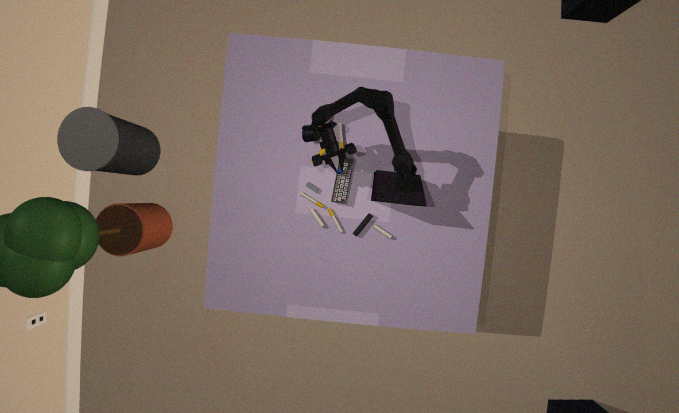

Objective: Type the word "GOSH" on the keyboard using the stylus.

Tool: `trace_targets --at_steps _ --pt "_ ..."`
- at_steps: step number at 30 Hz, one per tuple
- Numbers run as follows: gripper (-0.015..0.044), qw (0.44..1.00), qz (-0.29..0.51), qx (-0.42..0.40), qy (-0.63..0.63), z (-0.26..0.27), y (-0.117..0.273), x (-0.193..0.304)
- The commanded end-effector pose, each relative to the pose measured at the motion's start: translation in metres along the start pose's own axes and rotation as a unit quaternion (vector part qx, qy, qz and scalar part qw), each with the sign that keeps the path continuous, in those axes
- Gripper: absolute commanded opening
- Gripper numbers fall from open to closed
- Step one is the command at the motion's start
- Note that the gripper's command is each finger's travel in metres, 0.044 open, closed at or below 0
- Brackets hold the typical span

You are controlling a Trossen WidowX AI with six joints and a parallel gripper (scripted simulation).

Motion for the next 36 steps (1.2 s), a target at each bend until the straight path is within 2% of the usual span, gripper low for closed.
trace_targets --at_steps 1,36 --pt "0.0081 1.0 -0.001 0.002 0.0 0.001 -0.0019 -0.0024" --pt "0.0081 1.0 -0.001 0.002 0.0 0.0032 -0.0071 -0.0112"
Point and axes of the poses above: the point midway between the two fingers, 35 mm back from their tips, its own y axis back along the fingers, its own z axis across the jaws, x = y × z, the point moved 10 cm from there along y, back along the fingers, and after that the axes turned 14 degrees about -y, right-handed, at the moved point
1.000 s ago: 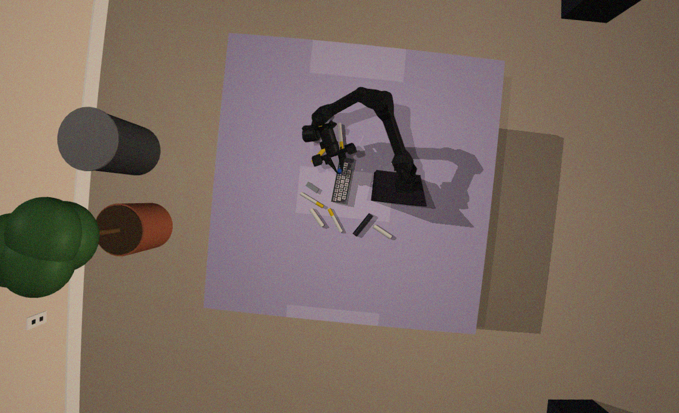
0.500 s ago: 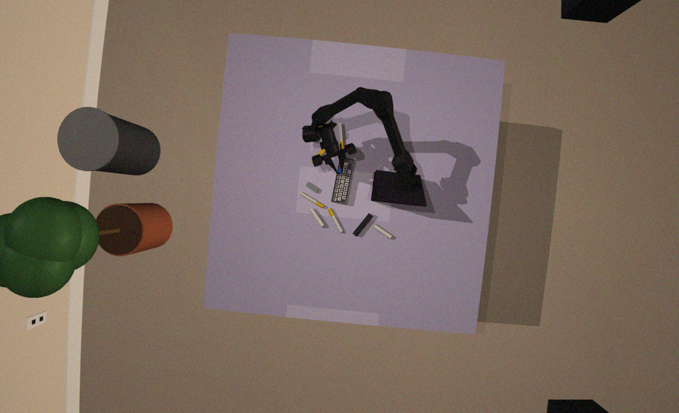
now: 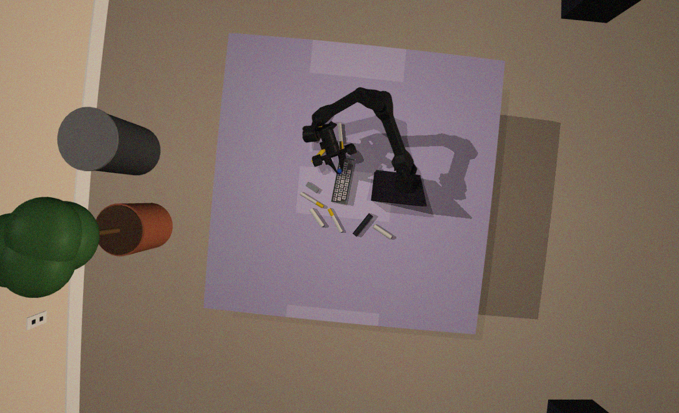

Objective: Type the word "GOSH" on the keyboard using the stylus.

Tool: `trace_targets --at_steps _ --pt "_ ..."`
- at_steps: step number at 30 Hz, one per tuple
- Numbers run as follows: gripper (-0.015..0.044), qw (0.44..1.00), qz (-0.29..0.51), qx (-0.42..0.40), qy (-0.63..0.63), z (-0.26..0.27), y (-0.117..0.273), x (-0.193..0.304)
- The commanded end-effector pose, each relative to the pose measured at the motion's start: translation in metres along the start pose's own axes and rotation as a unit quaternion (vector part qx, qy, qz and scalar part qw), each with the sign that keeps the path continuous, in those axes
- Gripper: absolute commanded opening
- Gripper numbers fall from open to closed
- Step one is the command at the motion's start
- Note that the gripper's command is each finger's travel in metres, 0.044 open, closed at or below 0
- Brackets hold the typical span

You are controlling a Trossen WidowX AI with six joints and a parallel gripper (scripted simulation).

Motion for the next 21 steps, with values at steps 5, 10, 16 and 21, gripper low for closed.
trace_targets --at_steps 5,10,16,21 --pt "0.0081 1.0 -0.001 0.001 0.0 0.0013 -0.0029 -0.0041" --pt "0.0081 1.0 -0.001 0.001 0.0 0.0017 -0.0039 -0.0058" --pt "0.0081 1.0 -0.001 0.001 0.0 0.0016 -0.0036 -0.0053" --pt "0.0081 1.0 -0.001 0.001 0.0 0.0013 -0.0031 -0.0045"
Point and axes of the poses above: the point midway between the two fingers, 35 mm back from their tips, its own y axis back along the fingers, its own z axis across the jaws, x = y × z, the point moved 10 cm from there along y, back along the fingers, and after that the axes turned 14 degrees about -y, right-handed, at the moved point
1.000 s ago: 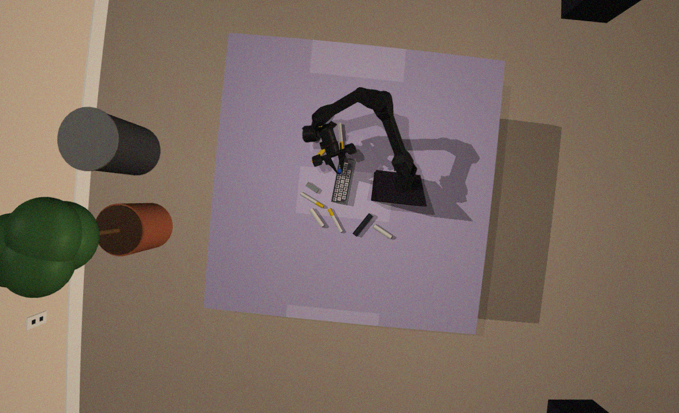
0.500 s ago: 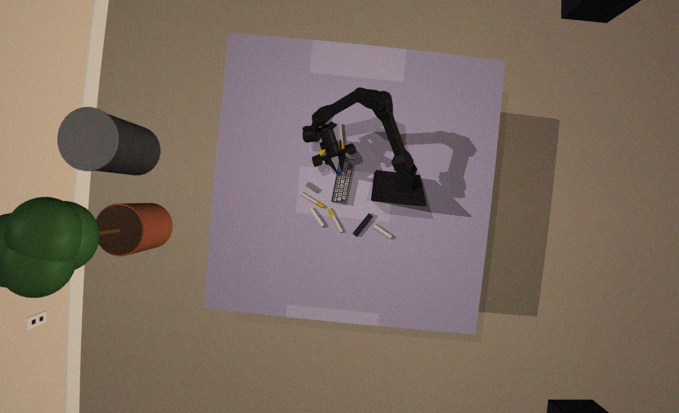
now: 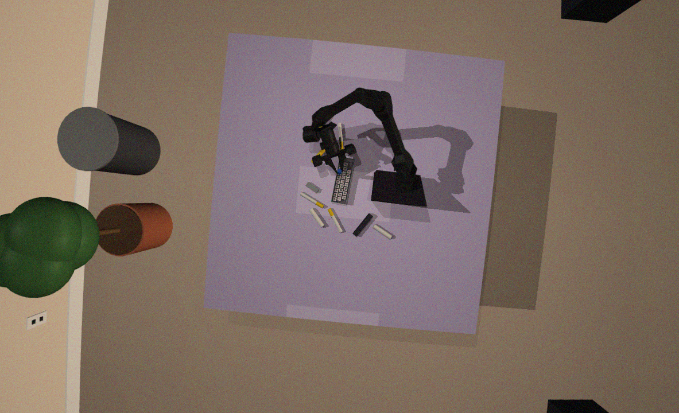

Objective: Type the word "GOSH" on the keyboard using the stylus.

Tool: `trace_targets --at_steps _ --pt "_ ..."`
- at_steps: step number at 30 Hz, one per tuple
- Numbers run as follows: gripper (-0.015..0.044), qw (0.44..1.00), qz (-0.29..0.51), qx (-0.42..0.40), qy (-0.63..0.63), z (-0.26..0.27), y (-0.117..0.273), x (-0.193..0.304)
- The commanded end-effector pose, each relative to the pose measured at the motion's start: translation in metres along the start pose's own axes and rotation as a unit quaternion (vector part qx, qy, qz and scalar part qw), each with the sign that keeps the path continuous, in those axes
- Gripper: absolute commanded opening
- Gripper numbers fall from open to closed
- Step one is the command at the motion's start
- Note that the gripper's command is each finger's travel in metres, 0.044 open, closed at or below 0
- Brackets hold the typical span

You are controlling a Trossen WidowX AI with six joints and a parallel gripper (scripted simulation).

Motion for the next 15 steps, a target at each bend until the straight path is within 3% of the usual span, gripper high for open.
trace_targets --at_steps 1,15 --pt "0.0081 1.0 -0.001 0.001 0.0 0.0 0.0 0.0" --pt "0.0081 1.0 0.0 0.001 0.0 -0.007 0.018 0.031"
Point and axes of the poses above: the point midway between the two fingers, 35 mm back from their tips, its own y axis back along the fingers, its own z axis across the jaws, x = y × z, the point moved 10 cm from there along y, back along the fingers, and after that the axes turned 14 degrees about -y, right-handed, at the moved point
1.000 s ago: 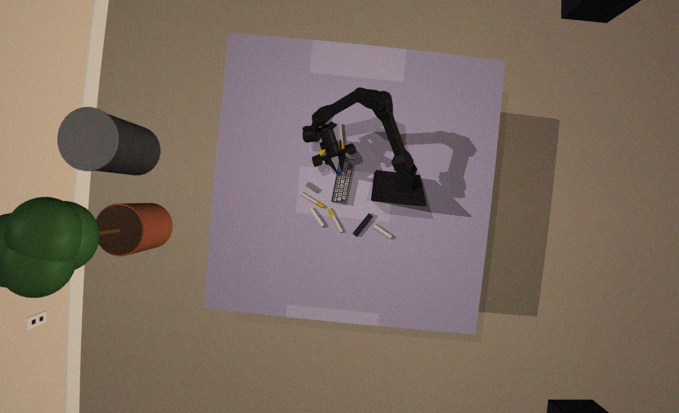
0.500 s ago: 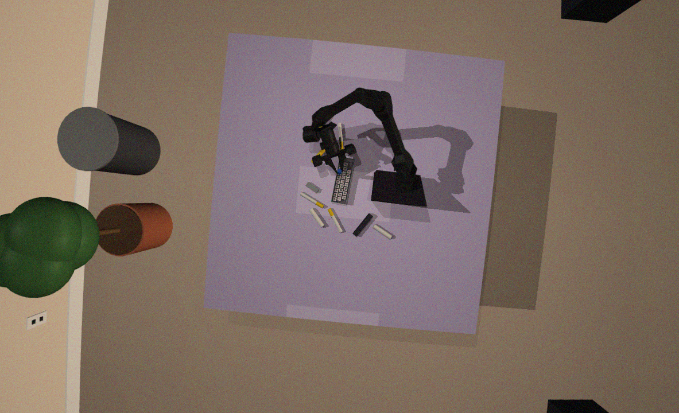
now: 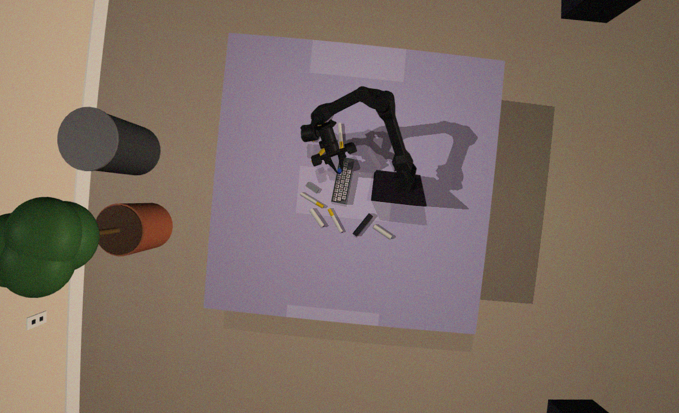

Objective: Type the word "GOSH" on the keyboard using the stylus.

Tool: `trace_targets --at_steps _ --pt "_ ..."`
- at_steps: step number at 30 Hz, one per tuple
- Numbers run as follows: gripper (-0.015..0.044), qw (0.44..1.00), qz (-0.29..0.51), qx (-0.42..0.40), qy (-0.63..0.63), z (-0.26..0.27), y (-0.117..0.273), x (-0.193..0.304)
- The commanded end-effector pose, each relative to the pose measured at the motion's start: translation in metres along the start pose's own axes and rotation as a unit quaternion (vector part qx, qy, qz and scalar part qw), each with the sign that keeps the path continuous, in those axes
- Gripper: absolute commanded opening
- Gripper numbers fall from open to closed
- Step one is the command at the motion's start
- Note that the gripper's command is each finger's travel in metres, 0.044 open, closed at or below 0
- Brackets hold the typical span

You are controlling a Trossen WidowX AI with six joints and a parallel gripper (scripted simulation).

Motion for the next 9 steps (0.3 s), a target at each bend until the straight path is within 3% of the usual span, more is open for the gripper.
trace_targets --at_steps 1,9 --pt "0.0085 1.0 0.0 0.0 0.0 0.0 0.0 0.0" --pt "0.0081 1.0 0.0 0.0 0.0 0.0 0.0 0.0"
Point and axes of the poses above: the point midway between the two fingers, 35 mm back from their tips, its own y axis back along the fingers, its own z axis across the jaws, x = y × z, the point moved 10 cm from there along y, back along the fingers, and after that the axes turned 14 degrees about -y, right-handed, at the moved point
